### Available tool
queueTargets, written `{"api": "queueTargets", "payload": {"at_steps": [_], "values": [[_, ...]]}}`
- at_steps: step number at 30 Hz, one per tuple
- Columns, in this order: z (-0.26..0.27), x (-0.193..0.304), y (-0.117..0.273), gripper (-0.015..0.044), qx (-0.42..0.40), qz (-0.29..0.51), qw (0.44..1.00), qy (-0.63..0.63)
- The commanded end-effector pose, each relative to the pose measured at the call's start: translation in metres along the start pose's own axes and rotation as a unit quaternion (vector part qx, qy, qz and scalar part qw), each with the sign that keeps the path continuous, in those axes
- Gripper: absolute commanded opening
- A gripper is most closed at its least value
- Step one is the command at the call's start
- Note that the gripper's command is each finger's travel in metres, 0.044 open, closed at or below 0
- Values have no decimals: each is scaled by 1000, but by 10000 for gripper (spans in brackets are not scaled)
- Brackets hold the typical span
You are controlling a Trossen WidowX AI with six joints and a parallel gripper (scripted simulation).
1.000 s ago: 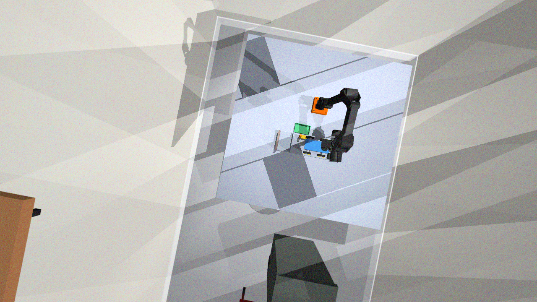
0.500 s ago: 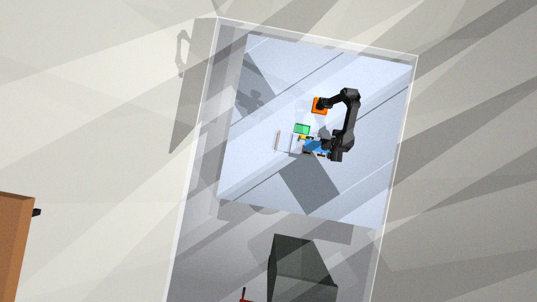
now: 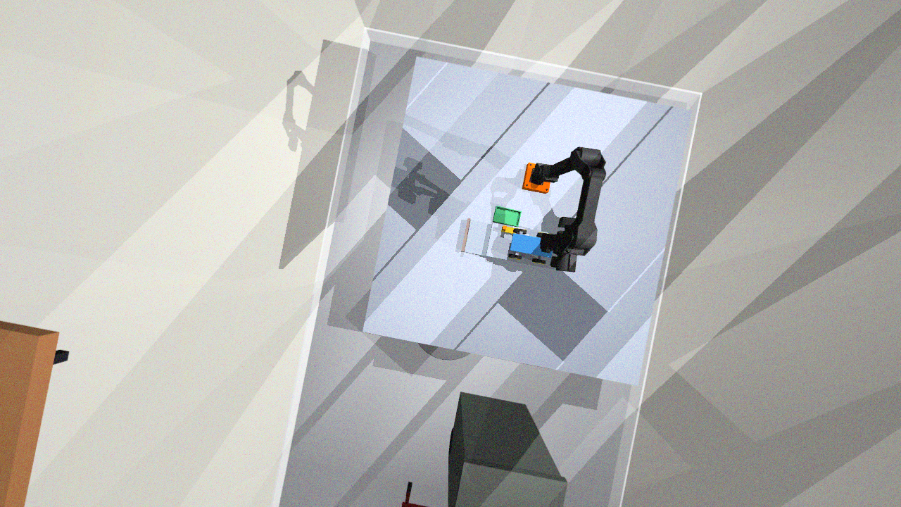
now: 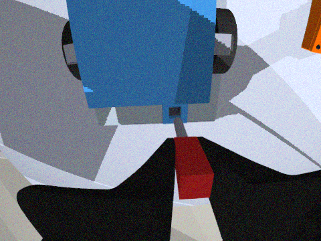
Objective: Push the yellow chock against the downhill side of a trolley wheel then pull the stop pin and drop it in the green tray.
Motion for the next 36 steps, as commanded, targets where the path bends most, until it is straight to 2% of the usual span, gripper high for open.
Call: {"api": "queueTargets", "payload": {"at_steps": [1,20,36], "values": [[1,2,3,0,-1,3,1000,3],[-6,30,0,0,-1,4,1000,3],[-55,19,-5,0,1,4,1000,2]]}}
Point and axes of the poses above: the point midway between the two fingers, 35 mm back from their tips, its own y axis back along the fingers, its own z axis across the jaws, x = y × z, the point moved 9 cm from there along y, back along the fingers, and after that the axes turned 12 degrees about -y, right-handed, at the moved point
